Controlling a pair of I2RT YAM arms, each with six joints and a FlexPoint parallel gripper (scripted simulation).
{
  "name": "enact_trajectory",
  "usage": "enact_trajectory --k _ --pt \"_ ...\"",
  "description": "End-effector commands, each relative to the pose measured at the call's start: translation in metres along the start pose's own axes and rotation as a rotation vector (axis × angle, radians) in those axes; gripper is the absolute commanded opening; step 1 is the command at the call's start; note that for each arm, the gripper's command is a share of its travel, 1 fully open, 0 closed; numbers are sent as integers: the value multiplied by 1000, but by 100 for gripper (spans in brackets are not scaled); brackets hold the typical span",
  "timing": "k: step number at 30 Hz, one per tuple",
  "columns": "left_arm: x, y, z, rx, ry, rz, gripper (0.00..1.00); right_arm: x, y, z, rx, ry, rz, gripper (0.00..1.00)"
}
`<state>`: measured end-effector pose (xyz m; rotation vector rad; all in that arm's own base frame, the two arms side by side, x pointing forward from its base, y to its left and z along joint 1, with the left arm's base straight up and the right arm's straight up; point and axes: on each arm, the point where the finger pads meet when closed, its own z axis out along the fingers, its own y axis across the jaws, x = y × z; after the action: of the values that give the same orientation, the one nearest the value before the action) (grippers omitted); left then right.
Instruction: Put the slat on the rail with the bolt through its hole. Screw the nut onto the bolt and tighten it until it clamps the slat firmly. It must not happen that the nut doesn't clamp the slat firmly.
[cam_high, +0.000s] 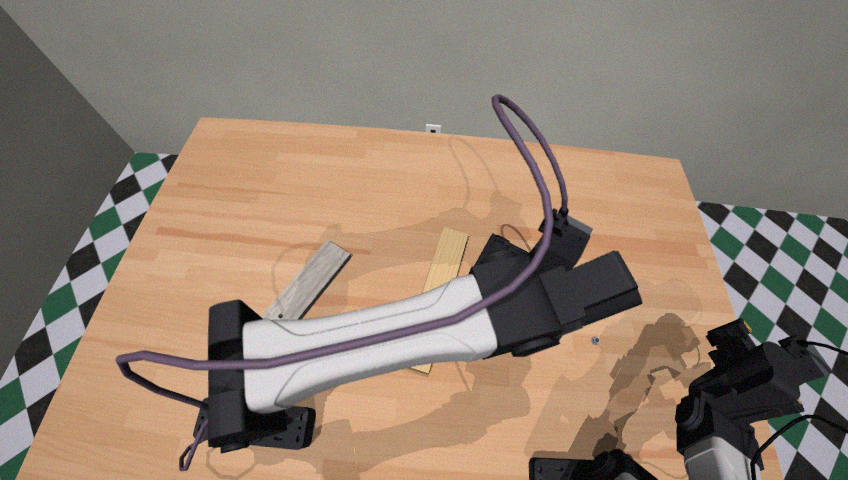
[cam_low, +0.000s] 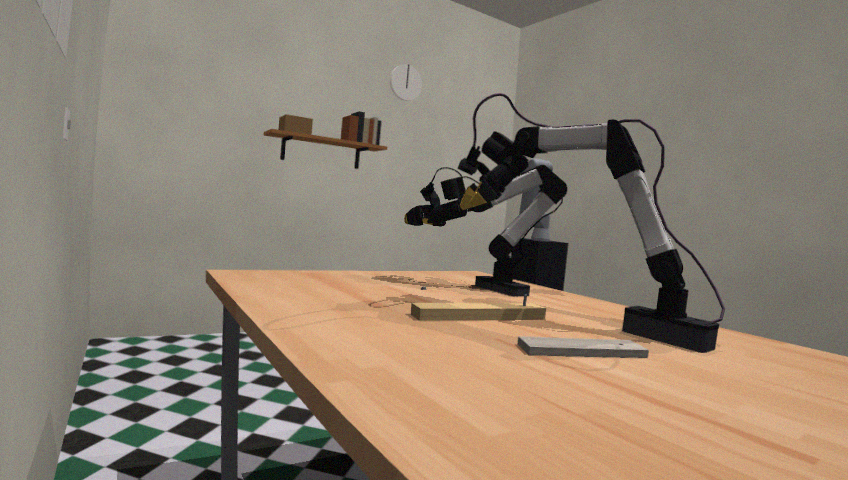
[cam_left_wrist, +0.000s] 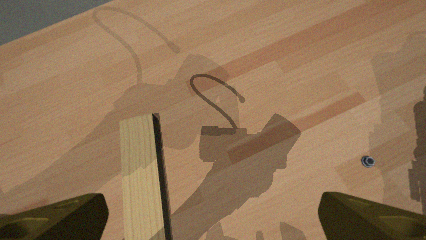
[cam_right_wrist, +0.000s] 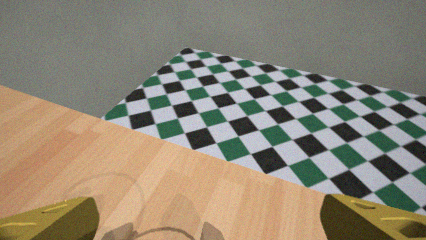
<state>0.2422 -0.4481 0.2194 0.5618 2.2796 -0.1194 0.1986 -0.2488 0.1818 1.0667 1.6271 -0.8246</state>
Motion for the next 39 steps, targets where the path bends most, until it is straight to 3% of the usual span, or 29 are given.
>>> enact_trajectory --k 1,19,39 --pt "-6 1 -5 8 -15 -12 100 -6 0 -1 0 -15 6 100" --pt "-7 7 -3 12 -13 -17 100 -15 7 -1 -25 -26 7 100" --pt "-67 137 5 9 -125 -190 100 -59 85 -25 -309 -69 -45 100"
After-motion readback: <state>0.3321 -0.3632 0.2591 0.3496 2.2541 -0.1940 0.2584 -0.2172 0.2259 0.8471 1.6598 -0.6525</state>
